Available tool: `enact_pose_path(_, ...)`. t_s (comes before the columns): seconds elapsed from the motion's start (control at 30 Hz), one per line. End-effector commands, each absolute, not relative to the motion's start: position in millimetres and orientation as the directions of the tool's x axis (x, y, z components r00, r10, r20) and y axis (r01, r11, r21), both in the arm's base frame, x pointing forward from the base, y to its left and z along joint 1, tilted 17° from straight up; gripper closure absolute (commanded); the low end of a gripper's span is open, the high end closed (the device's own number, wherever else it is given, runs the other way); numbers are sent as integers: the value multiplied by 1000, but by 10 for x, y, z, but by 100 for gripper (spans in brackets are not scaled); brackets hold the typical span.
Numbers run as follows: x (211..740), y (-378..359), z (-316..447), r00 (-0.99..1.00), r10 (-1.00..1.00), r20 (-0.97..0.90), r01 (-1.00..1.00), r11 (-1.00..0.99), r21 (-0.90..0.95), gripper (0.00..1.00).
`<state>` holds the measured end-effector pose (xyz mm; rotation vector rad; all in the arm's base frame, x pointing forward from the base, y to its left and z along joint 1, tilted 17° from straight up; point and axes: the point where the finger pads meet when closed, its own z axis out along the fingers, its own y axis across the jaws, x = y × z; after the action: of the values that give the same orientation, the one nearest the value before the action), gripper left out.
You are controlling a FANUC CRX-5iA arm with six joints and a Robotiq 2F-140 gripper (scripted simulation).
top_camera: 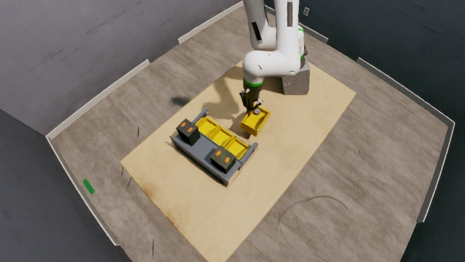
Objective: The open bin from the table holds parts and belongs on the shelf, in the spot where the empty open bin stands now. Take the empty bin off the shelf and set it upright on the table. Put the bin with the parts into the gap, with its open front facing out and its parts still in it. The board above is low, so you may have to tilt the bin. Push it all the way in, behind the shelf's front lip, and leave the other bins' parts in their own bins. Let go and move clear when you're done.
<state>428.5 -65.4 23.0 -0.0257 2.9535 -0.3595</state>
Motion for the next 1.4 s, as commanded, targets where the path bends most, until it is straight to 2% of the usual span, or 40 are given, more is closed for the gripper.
enact_pose_path(0.0, 4276, -721, 249, -986, -32, -164, 8, 971, -239, 90)
enact_pose_path(0.33, 4122, -1481, 413, -984, 24, -178, 66, 971, -229, 90)
enact_pose_path(0.6, 4056, -1805, 483, -982, 48, -184, 90, 970, -224, 90)
enact_pose_path(1.37, 4055, -1849, 460, -982, 51, -184, 93, 970, -224, 90)
